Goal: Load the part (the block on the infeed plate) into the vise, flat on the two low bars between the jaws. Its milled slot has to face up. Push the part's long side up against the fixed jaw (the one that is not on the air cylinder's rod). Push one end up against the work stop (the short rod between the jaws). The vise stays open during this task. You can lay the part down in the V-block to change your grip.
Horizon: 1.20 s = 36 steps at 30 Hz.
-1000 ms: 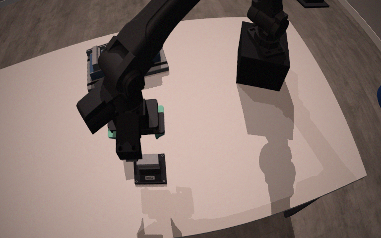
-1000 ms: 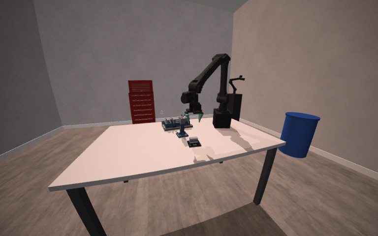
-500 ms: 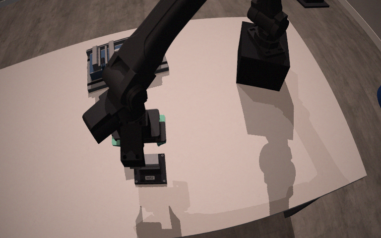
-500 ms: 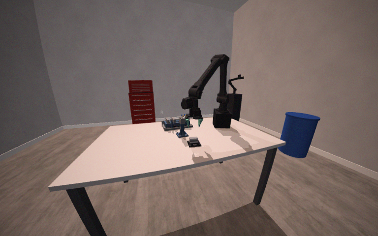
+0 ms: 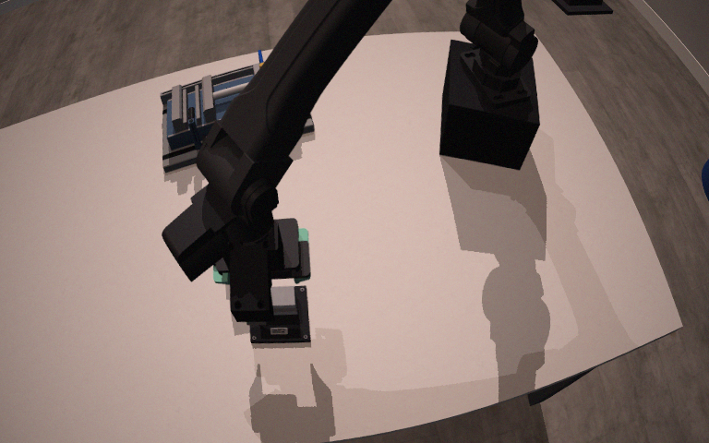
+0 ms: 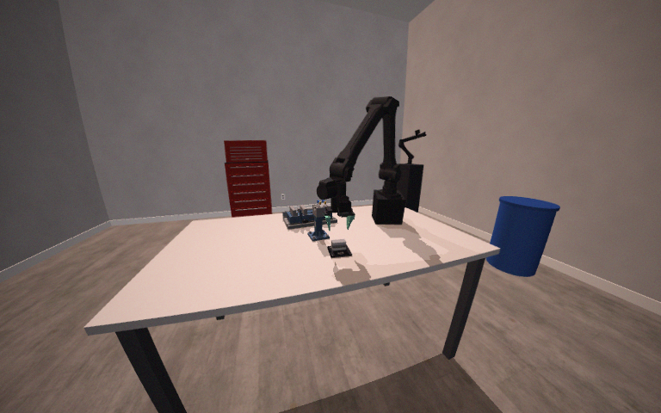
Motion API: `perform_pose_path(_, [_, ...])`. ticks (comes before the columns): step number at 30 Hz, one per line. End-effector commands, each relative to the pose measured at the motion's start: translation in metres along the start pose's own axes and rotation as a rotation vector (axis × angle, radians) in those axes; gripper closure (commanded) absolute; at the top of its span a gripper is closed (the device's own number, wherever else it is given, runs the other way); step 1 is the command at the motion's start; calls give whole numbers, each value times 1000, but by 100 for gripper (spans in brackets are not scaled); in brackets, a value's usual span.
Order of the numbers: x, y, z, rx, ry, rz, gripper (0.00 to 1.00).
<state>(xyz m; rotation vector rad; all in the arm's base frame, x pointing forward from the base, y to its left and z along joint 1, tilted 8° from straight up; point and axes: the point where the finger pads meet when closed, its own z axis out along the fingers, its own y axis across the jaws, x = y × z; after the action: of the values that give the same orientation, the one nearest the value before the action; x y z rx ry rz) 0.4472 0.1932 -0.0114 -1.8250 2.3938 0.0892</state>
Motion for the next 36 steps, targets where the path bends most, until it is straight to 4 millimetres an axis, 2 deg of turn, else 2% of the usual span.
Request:
perform_pose_path(1, [-4, 5, 11, 1, 1, -4, 19])
perform_pose_path(4, [-4, 5, 14, 1, 1, -4, 19])
perform_pose_path(5, [-13, -4, -4, 39, -29, -11, 19])
perform_pose_path(7, [-13, -4, 5, 32, -24, -7, 19])
perform_pose_path(8, [-8, 1, 21, 8, -5, -4, 19])
perform_pose_path(11, [-4, 5, 30, 1, 1, -4, 19])
perform_pose_path(17, [-4, 5, 42, 1, 1, -4, 19])
perform_pose_path(22, [-13, -4, 33, 31, -23, -10, 19])
perform_pose_path(23, [-9, 0, 46, 11, -7, -7, 19])
perform_pose_path(30, [-7, 1, 58, 8, -5, -6, 19])
perform_pose_path(33, [-12, -3, 51, 28, -21, -8, 19])
perform_pose_path(36, [-7, 1, 66, 9, -5, -6, 19])
